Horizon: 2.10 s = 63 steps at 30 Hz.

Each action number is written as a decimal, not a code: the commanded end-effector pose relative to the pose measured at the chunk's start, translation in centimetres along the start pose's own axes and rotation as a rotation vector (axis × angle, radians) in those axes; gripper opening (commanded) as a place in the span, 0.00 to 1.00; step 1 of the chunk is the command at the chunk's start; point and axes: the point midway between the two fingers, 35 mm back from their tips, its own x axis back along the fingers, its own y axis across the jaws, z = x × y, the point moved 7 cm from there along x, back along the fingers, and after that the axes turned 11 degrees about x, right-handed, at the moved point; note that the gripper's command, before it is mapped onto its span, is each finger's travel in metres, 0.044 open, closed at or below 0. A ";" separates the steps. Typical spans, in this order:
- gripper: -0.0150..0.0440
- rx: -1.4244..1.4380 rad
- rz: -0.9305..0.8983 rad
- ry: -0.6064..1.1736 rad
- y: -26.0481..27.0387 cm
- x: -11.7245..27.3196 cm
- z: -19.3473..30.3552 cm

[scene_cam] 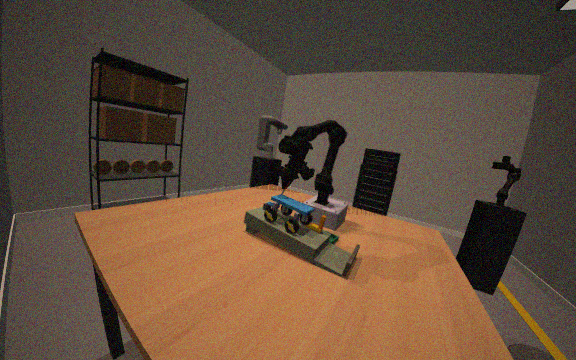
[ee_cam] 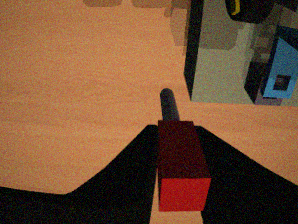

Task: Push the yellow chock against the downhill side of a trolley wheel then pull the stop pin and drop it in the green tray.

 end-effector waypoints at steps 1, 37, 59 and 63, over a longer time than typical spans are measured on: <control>0.25 -0.003 -0.006 0.002 -0.2 0.1 -1.3; 0.25 -0.004 -0.004 -0.011 -2.7 1.9 -14.4; 0.25 0.091 0.005 -0.035 -3.4 2.7 -19.9; 0.25 0.210 0.020 -0.056 -3.3 2.7 -19.7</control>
